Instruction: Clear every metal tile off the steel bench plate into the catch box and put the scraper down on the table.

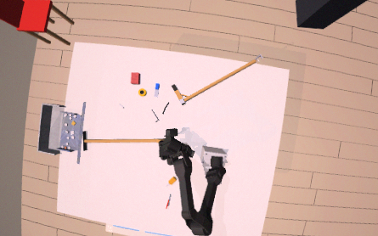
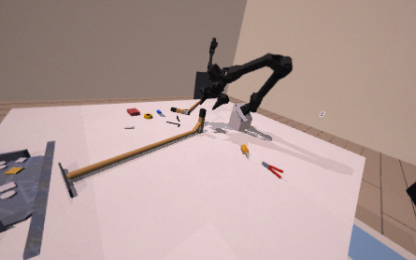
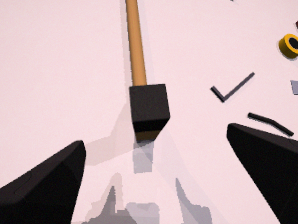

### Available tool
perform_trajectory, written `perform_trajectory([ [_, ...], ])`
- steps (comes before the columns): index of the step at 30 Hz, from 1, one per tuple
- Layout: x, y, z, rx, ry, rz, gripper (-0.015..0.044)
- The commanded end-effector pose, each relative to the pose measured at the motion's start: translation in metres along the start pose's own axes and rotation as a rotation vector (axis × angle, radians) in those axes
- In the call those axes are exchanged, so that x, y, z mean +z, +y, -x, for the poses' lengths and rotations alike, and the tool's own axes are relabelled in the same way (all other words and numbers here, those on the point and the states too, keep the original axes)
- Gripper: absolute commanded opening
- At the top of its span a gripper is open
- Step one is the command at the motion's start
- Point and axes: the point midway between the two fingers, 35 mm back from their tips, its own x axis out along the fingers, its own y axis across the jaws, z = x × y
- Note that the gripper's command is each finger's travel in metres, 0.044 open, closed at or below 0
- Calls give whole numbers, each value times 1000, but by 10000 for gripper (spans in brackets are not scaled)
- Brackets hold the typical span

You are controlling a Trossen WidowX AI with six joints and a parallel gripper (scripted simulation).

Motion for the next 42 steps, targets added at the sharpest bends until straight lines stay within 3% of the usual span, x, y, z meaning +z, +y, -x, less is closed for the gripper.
perform_trajectory([
  [1, -4, 1, -5, 4, 5, -9, 440],
  [42, -3, 1, -72, 4, 5, -8, 440],
])
